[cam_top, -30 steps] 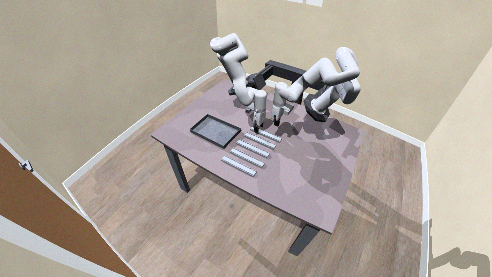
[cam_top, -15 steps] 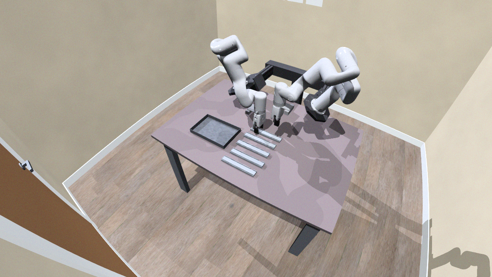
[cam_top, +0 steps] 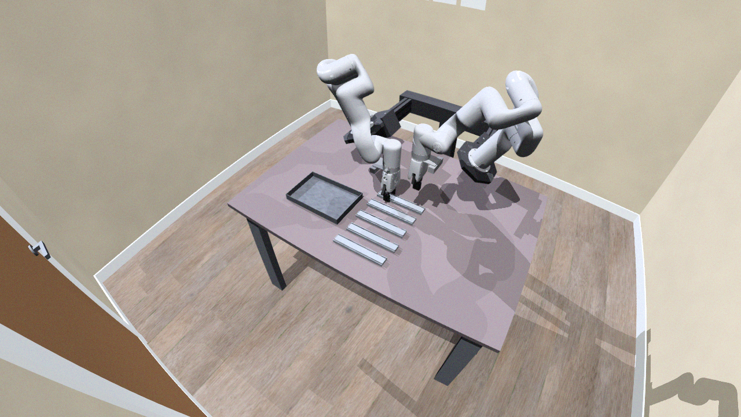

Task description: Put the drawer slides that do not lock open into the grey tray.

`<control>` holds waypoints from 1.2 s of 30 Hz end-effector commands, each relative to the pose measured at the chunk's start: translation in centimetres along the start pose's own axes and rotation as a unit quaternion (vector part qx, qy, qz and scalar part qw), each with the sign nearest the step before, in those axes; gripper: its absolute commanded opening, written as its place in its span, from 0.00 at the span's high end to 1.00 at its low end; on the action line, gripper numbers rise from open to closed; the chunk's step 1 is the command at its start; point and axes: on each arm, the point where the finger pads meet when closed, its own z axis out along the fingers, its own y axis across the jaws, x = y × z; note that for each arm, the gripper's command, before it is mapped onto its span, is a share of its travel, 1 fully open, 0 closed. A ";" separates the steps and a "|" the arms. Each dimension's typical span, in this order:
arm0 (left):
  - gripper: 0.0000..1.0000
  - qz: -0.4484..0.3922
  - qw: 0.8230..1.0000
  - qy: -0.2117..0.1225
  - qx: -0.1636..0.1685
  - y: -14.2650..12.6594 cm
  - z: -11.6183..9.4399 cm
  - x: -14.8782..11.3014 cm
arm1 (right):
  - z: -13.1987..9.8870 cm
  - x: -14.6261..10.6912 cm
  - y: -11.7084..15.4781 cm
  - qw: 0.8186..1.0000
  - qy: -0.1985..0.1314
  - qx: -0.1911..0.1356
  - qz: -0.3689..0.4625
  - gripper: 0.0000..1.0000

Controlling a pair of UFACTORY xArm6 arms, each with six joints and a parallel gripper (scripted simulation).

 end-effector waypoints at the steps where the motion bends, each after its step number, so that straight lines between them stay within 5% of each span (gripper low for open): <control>1: 1.00 0.000 1.000 -0.001 -0.001 0.1 -0.1 -0.1 | -0.1 -0.1 -0.1 1.000 -0.001 0.001 0.000 1.00; 25: 1.00 0.000 1.000 -0.001 -0.001 0.1 0.1 -0.1 | -0.1 -0.1 -0.1 1.000 -0.001 0.001 0.000 1.00; 36: 1.00 0.000 1.000 -0.001 -0.001 0.1 3.6 -0.1 | -0.1 -0.1 -0.1 1.000 -0.001 0.001 0.000 1.00</control>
